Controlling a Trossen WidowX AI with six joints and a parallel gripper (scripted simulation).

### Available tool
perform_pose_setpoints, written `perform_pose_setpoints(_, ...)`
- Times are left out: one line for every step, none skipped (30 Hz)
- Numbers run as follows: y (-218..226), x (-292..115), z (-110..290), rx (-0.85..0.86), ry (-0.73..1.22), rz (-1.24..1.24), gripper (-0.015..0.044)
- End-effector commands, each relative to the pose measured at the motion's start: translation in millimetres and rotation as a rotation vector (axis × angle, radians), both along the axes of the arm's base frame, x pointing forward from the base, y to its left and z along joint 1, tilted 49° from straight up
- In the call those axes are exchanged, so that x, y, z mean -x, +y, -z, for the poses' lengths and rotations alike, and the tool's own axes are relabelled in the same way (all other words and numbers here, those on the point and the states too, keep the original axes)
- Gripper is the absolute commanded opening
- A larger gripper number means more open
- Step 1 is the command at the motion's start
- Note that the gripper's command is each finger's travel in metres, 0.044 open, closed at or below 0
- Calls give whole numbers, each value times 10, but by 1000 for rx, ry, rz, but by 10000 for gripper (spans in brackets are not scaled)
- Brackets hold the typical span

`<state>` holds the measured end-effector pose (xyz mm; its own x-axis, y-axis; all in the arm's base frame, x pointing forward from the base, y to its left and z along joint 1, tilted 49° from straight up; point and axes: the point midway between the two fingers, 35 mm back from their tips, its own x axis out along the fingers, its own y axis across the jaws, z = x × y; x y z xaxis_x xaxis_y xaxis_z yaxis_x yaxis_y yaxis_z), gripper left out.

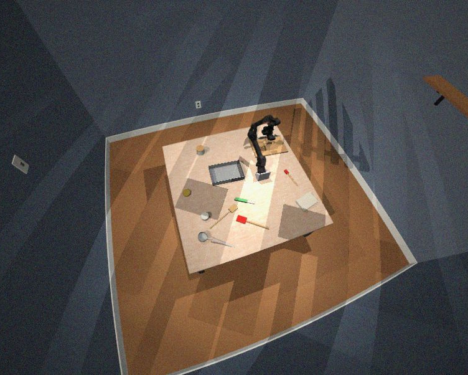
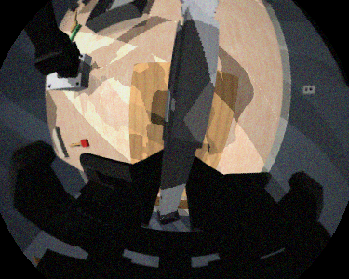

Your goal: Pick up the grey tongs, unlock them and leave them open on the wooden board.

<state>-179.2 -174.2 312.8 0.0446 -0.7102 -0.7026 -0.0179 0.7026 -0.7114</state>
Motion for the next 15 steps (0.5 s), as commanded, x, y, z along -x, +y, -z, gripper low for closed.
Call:
perform_pose_setpoints(81, 105, -39, 41, 8, 29, -150)
perform_pose_setpoints(103, 132, -45, 51, 10, 37, -150)
perform_pose_setpoints(125, 158, -52, 61, 12, 45, -150)
perform_pose_setpoints(148, 185, -60, 70, 14, 53, -150)
perform_pose_setpoints(171, 212, -67, 80, 17, 61, -150)
perform_pose_setpoints(190, 233, -73, 88, 19, 68, -150)
perform_pose_setpoints(202, 246, -77, 93, 20, 72, -150)
perform_pose_setpoints(206, 251, -78, 95, 21, 73, -150)
perform_pose_setpoints(206, 251, -78, 95, 21, 73, -150)
perform_pose_setpoints(206, 251, -78, 95, 21, 73, -150)
perform_pose_setpoints(206, 251, -78, 95, 21, 73, -150)
perform_pose_setpoints(206, 251, -78, 95, 21, 73, -150)
perform_pose_setpoints(206, 251, -78, 95, 21, 73, -150)
perform_pose_setpoints(206, 247, -74, 91, 24, 74, -150)
perform_pose_setpoints(206, 240, -67, 82, 30, 74, -150)
